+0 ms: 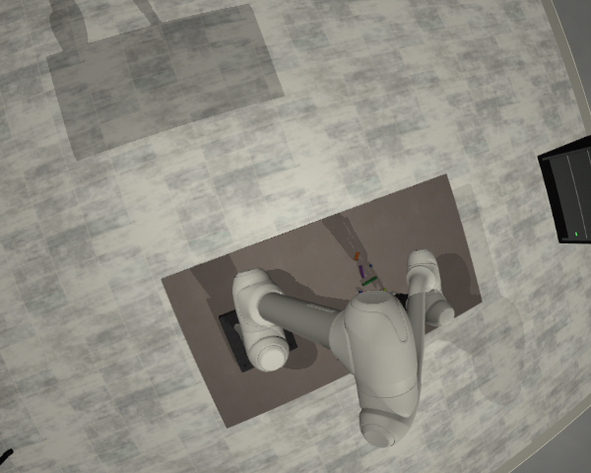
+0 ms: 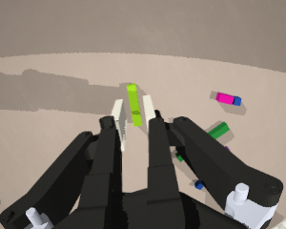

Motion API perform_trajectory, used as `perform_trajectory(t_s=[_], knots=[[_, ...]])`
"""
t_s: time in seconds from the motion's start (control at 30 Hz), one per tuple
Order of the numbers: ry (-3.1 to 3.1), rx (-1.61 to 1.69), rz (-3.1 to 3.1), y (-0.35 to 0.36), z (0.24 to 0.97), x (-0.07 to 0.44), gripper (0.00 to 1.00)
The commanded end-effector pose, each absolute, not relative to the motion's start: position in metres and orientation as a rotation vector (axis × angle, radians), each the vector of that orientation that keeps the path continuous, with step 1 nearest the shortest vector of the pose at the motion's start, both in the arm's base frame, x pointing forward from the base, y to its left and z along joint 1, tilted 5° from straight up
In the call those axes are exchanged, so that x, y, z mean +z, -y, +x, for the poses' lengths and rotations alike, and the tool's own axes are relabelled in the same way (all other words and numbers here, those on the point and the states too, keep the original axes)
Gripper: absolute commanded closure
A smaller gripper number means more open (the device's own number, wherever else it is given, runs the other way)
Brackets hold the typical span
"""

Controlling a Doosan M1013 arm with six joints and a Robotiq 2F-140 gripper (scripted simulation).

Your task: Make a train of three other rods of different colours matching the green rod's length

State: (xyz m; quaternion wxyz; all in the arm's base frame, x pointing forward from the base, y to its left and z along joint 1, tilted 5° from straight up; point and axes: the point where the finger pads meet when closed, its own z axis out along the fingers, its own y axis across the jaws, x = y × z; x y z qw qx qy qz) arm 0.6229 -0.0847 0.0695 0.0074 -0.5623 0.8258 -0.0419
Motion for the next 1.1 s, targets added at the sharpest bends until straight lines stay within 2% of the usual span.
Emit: perform_trajectory(t_s=[0.0, 1.07], knots=[[-2.584, -0.128, -1.756, 0.087, 0.622, 0.067, 0.85], [-2.584, -0.128, -1.756, 0.088, 0.623, 0.051, 0.85]])
